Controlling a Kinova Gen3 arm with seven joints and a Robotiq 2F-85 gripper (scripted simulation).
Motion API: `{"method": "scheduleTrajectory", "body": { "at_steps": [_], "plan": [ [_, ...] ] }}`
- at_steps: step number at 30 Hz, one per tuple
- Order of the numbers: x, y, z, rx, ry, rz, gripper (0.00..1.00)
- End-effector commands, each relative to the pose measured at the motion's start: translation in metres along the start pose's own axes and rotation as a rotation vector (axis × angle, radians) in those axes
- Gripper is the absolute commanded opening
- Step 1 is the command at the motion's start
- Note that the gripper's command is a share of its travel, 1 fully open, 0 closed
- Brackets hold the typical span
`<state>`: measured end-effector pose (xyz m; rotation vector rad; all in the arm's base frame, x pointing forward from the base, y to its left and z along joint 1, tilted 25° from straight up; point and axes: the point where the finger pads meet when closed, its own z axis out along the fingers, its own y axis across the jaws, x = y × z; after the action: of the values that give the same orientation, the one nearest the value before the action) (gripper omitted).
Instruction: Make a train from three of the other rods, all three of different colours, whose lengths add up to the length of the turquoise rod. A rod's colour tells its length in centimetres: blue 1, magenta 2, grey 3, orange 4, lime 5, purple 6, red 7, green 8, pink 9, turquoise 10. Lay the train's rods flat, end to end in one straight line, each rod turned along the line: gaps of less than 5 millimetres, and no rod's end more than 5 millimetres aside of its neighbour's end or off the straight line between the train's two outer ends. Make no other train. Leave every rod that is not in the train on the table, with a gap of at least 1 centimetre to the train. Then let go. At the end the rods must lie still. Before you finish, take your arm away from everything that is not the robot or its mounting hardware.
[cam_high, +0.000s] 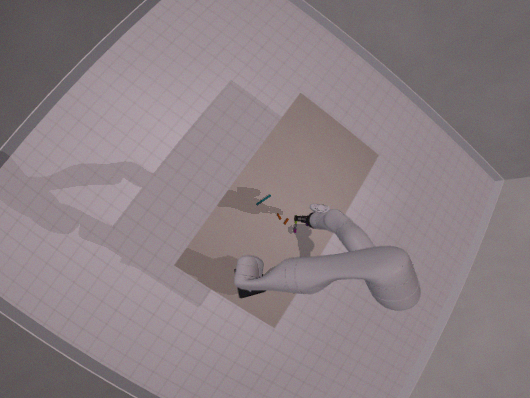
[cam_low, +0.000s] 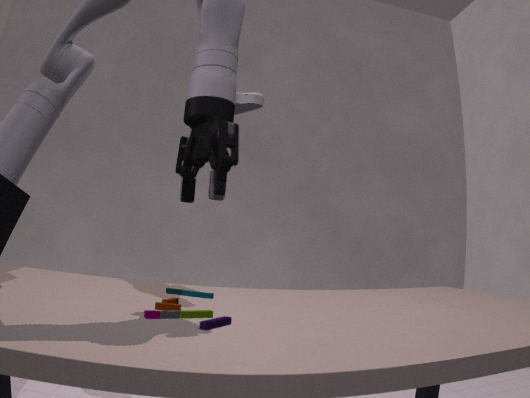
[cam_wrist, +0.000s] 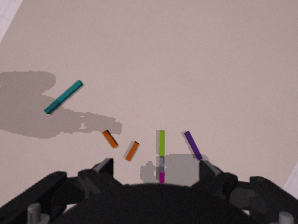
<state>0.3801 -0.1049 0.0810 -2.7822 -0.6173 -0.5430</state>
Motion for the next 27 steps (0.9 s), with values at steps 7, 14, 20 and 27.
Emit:
{"method": "scheduleTrajectory", "body": {
  "at_steps": [7, 14, 20, 27],
  "plan": [
    [-0.0022, 0.0140, -0.0273, -0.029, 0.011, 0.014, 1.00],
    [-0.0035, 0.0122, -0.0275, -0.026, 0.009, 0.014, 1.00],
    [-0.0035, 0.0122, -0.0275, -0.026, 0.009, 0.014, 1.00],
    [-0.0035, 0.0122, -0.0275, -0.026, 0.009, 0.014, 1.00]
  ]
}}
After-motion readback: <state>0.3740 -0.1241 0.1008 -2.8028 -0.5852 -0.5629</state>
